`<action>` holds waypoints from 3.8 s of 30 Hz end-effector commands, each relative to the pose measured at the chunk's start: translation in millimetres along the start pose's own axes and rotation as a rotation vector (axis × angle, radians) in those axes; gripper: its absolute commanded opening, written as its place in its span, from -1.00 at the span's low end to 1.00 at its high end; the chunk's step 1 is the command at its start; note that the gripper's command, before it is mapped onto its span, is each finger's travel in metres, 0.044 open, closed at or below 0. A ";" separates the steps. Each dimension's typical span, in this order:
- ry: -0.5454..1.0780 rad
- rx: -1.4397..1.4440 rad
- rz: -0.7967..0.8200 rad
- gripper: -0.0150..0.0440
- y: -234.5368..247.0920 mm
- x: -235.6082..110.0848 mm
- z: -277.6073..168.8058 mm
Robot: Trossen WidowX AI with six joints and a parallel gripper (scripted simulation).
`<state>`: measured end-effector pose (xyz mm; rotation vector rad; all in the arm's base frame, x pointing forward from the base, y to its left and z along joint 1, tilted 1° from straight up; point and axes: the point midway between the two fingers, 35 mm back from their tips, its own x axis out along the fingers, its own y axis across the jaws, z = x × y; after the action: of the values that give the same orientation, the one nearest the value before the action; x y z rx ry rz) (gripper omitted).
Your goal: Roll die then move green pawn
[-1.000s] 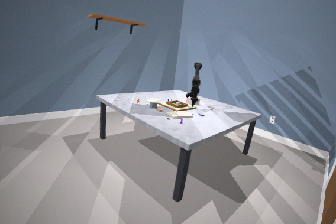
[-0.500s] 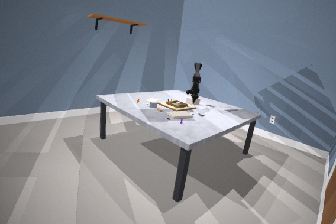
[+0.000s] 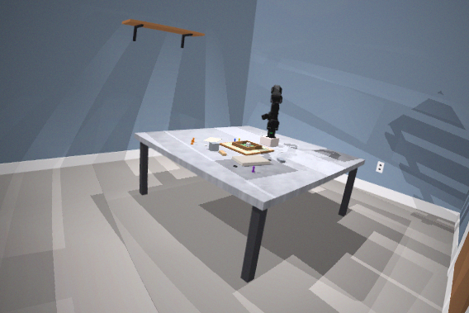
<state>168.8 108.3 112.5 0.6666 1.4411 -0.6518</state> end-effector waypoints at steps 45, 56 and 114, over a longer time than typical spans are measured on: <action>-0.008 0.003 -0.009 -0.49 -97.3 64.6 93.3; -0.008 0.003 -0.010 -0.49 -101.3 91.2 95.4; -0.008 -0.684 -0.010 1.00 -79.5 -9.2 87.5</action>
<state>166.5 -9.7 122.3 0.1126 1.5380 -0.1318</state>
